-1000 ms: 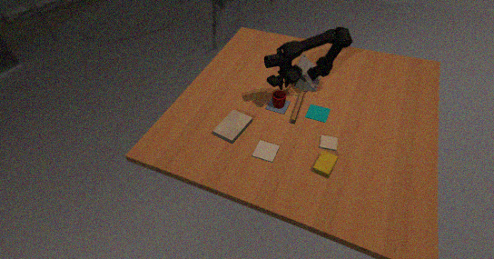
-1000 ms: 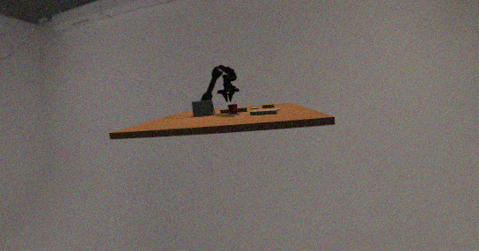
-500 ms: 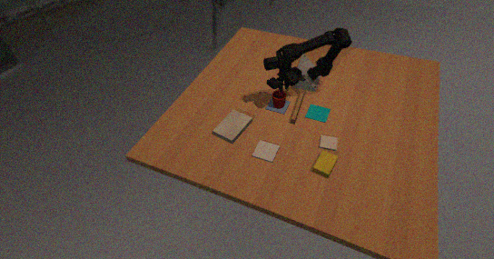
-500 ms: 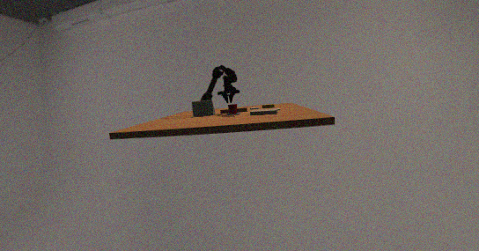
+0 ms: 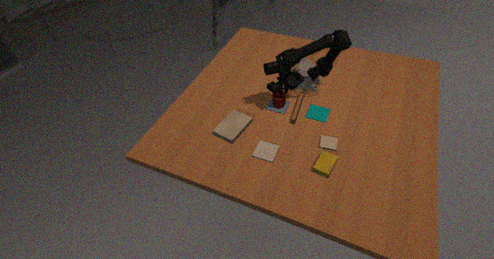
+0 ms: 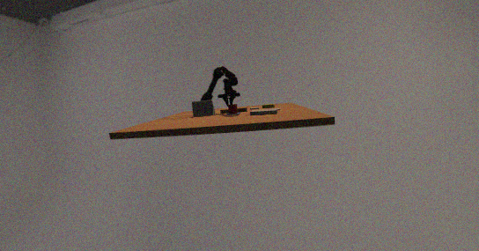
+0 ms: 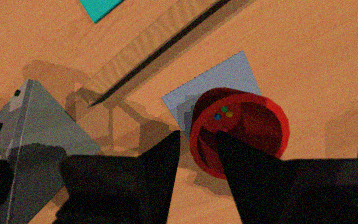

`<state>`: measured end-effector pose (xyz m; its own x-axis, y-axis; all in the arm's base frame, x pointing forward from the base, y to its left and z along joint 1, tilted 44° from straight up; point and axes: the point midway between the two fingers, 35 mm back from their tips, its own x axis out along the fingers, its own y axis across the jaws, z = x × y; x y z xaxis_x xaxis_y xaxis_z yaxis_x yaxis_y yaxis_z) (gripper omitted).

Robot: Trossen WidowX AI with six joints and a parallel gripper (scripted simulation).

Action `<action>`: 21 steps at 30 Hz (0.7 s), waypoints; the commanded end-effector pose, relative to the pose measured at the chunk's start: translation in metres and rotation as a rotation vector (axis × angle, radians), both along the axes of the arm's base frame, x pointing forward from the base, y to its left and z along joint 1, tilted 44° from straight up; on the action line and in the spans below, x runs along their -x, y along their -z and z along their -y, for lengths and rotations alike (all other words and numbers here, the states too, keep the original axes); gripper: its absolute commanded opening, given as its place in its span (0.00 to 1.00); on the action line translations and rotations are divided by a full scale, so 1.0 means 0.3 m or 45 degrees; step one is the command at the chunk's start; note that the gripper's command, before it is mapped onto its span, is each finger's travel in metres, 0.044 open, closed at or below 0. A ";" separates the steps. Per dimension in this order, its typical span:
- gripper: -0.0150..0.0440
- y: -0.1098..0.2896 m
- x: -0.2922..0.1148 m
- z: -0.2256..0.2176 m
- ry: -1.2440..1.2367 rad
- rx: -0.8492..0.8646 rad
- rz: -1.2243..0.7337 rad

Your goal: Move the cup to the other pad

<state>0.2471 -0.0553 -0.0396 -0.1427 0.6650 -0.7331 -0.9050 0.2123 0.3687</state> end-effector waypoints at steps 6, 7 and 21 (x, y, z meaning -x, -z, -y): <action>0.50 0.035 0.010 -0.038 0.005 -0.006 -0.002; 0.50 0.039 0.011 -0.041 0.005 -0.006 -0.002; 0.42 0.063 0.020 -0.065 -0.001 -0.004 -0.002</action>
